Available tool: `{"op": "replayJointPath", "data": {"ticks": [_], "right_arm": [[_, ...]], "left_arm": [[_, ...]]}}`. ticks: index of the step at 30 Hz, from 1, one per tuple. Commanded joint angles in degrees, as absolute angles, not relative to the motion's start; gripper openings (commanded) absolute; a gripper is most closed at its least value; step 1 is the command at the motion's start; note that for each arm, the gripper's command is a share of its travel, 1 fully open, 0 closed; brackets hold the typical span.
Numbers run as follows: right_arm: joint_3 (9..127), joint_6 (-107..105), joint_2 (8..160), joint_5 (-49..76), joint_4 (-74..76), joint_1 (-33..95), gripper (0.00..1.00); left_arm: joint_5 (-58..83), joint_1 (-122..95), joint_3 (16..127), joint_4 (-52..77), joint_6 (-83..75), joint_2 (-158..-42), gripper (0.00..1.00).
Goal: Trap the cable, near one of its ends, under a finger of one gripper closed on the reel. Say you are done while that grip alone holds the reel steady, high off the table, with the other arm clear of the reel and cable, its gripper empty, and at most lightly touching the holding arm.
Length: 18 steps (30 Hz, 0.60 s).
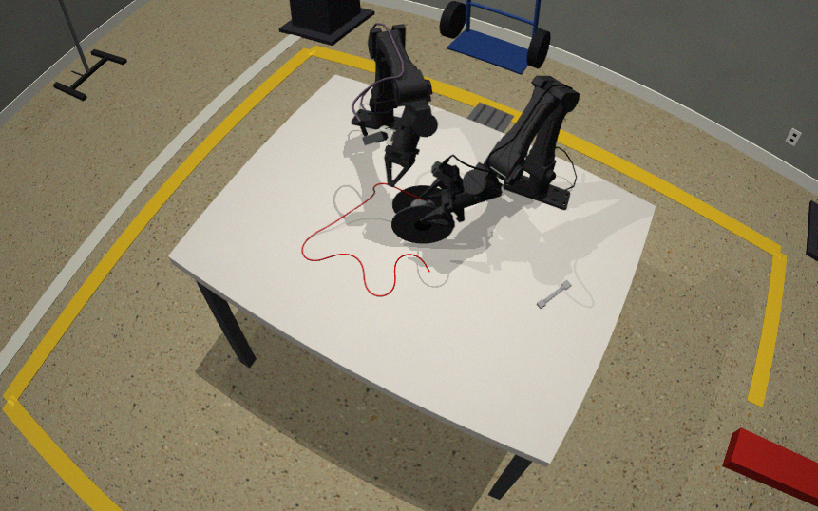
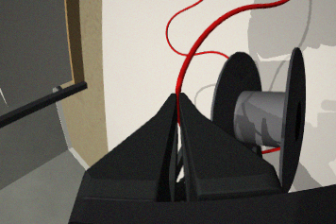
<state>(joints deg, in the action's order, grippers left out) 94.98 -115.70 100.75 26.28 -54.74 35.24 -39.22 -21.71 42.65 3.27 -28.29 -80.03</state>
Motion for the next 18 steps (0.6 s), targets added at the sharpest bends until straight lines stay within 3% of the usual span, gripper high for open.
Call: {"op": "replayJointPath", "data": {"ticks": [1,4,18], "right_arm": [[97.84,-115.75,100.51,27.50,-55.77,35.43,0.00],[97.84,-115.75,100.53,27.50,-55.77,35.42,0.00],[97.85,-115.75,100.53,27.50,-55.77,35.42,0.00]], "left_arm": [[-39.54,-21.57,41.54,4.14,-27.91,-78.09,0.75],[-39.55,-21.56,43.35,4.25,-27.90,-78.84,0.75],[-39.55,-21.56,43.64,4.25,-27.91,-78.70,0.31]]}}
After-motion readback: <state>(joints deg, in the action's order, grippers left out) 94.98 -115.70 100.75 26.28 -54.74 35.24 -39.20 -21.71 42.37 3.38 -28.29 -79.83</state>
